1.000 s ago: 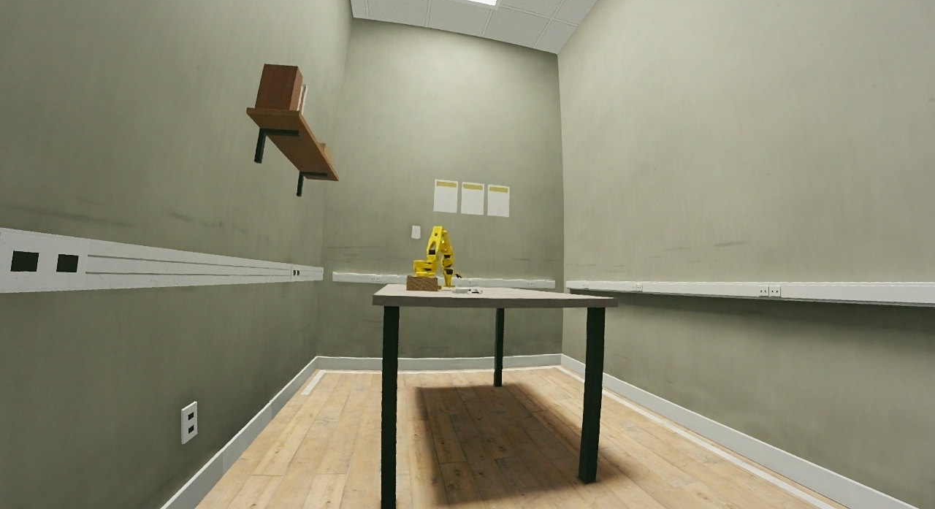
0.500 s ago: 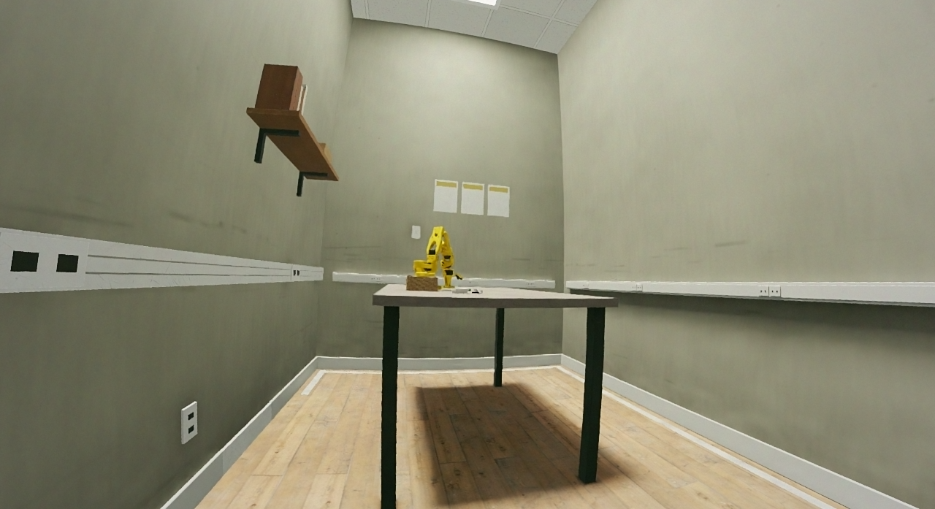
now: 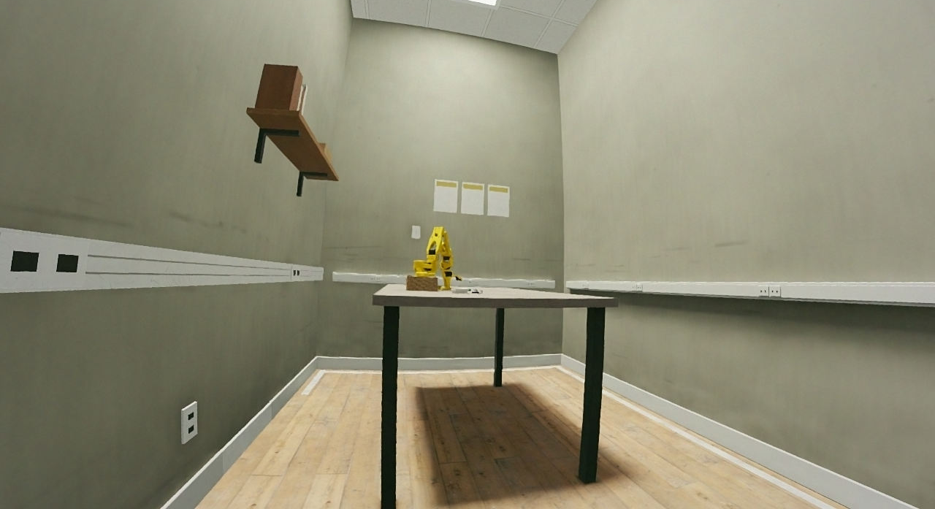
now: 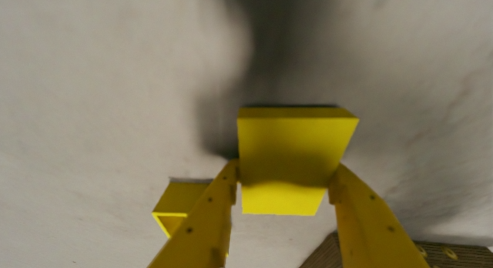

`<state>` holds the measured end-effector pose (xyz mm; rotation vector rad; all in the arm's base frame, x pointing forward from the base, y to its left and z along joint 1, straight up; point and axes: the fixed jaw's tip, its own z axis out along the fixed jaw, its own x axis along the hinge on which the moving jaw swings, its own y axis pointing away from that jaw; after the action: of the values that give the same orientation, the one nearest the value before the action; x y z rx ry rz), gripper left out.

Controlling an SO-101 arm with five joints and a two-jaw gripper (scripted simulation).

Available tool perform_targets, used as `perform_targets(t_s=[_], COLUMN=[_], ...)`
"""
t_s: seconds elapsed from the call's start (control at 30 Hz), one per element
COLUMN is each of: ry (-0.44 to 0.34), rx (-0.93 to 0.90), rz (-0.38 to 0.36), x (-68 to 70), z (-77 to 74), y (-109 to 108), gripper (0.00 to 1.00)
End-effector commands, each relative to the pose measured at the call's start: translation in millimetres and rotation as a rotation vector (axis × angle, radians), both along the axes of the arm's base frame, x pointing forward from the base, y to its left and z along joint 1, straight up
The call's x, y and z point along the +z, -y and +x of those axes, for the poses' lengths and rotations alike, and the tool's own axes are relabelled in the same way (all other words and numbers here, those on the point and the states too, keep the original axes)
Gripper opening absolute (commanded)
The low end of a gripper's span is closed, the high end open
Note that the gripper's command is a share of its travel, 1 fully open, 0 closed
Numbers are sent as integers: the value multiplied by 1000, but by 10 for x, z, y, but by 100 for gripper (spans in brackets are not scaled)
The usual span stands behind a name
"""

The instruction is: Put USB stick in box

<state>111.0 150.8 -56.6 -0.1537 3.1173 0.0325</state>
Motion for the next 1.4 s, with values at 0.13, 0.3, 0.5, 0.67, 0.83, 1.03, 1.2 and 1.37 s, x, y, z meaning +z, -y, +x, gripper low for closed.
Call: perform_targets(t_s=[0.13, 0.3, 0.5, 0.67, 0.83, 1.03, 1.2, 1.37], ry=[-15, -15, -15, -15, -15, -15, -15, -15], rx=[3, 3, 3, 3, 3, 3, 3, 3], rz=[-16, -16, -16, -16, -16, -16, -16, -16], x=[-57, -57, -57, -57, -57, -57, -57, -57], z=[-28, -28, -28, -28, -28, -28, -28, -28], y=[53, 53, 53, 53, 53, 53, 53, 53], gripper=[22, 22, 22, 22, 23, 24, 24, 25])
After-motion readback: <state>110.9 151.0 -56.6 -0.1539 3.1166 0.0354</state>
